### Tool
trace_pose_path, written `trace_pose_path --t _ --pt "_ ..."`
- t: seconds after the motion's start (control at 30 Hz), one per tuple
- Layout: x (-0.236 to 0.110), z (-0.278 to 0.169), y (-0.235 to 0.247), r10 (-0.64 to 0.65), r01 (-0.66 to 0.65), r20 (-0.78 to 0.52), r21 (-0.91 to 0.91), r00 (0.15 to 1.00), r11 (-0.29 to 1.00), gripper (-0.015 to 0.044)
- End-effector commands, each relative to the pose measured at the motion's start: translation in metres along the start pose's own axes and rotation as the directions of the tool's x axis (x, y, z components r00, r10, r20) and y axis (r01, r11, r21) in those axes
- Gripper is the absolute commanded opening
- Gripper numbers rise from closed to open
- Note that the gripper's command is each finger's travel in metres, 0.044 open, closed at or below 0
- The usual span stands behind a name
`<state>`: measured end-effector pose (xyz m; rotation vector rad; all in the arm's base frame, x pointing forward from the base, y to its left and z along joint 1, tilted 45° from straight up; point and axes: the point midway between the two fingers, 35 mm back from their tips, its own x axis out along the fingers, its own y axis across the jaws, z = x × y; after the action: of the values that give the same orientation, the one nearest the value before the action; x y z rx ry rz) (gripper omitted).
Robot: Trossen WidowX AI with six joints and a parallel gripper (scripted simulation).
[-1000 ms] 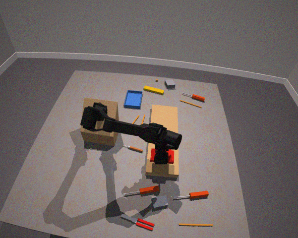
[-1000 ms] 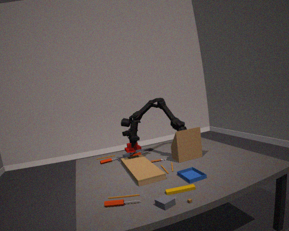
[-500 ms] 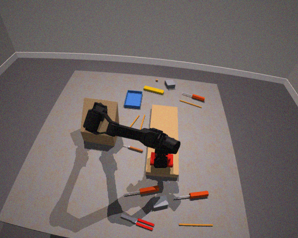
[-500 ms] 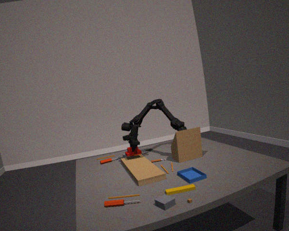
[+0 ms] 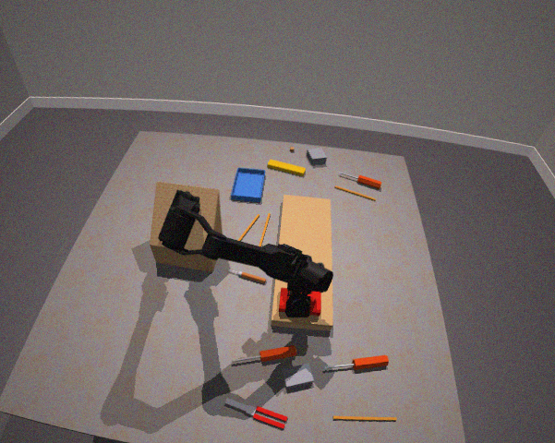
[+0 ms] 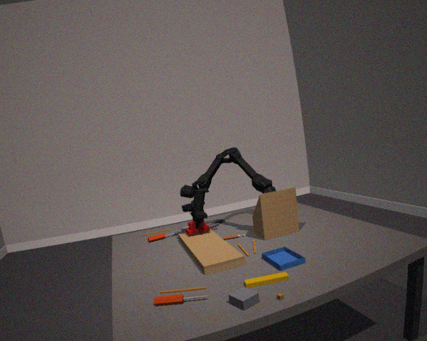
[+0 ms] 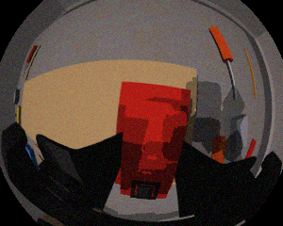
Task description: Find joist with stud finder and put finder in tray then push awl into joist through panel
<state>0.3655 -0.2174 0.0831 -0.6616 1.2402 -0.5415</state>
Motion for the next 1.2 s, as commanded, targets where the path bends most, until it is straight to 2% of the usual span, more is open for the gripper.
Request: trace_pose_path --t 0.0,1.17 --pt "0.006 0.0 0.002 0.004 -0.004 0.007 -0.009 1.0 1.0 0.0" --pt "0.009 -0.002 0.047 0.006 -0.006 0.006 -0.009 1.0 1.0 0.0"
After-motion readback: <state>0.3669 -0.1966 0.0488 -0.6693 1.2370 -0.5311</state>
